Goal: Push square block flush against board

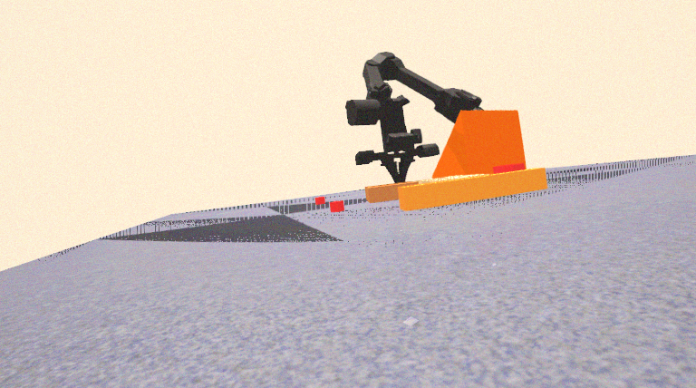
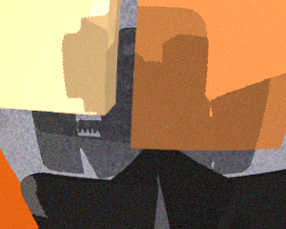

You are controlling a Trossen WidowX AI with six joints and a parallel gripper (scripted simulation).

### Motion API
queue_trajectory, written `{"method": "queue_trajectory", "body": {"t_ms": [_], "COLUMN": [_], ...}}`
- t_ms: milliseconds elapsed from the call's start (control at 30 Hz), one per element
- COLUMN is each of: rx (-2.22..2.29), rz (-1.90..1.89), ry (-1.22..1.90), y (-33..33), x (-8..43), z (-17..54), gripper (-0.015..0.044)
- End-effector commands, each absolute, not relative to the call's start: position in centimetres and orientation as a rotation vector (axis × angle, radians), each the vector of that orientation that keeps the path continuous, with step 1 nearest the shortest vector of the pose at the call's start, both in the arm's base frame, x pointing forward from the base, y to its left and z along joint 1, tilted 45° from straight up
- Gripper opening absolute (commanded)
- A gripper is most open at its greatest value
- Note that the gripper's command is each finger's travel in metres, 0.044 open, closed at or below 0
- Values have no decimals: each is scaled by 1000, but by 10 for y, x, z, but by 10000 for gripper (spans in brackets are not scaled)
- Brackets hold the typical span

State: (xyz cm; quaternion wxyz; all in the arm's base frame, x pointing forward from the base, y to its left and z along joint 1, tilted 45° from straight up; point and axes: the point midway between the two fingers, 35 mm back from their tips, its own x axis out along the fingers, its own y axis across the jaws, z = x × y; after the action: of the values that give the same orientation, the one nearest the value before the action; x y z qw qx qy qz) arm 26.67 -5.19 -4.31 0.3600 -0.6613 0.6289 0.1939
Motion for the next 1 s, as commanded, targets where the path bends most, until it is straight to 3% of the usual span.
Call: {"method": "queue_trajectory", "body": {"t_ms": [0, 967], "rx": [-1698, -1702], "rz": [499, 494], "ry": [1621, 1625], "y": [-50, -84], "x": [268, 258], "z": [-45, -15], "gripper": [0, 0]}}
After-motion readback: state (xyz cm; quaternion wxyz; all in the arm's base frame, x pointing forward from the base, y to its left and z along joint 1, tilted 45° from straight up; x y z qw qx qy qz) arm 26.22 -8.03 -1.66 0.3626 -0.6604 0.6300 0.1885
